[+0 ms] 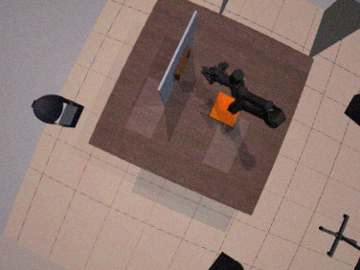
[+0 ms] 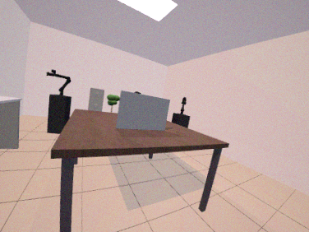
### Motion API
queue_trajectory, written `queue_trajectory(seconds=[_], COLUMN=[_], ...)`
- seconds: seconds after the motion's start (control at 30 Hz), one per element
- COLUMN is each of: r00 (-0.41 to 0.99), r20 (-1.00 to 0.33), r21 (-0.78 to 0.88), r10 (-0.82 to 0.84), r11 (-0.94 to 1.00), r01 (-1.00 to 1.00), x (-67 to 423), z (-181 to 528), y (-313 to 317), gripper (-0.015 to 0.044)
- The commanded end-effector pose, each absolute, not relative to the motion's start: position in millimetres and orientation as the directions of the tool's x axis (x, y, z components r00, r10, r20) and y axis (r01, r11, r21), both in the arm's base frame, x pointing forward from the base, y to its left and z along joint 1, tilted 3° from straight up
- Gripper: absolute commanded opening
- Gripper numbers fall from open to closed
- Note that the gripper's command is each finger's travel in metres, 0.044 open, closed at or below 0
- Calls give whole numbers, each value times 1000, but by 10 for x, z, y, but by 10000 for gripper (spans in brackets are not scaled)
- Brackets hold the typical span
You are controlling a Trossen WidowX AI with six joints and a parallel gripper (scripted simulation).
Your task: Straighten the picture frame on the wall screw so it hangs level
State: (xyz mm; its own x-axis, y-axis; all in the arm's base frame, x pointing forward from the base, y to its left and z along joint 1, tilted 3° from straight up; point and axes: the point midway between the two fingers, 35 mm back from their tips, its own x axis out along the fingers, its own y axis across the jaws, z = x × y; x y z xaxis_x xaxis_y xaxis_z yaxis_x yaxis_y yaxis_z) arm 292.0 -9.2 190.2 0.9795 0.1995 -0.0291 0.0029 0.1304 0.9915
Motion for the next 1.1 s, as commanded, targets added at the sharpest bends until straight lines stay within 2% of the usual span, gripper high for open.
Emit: queue_trajectory(seconds=[0.0,0.4,1.07], r00=[979,979,979], r20=[-31,-25,-24], r21=[992,992,992], r10=[203,203,203], r11=[126,124,124], r01=[5,-1,-1], x=[2927,3683,3763], z=[1898,1883,1884], y=[-88,69,86], gripper=[260,260,260])
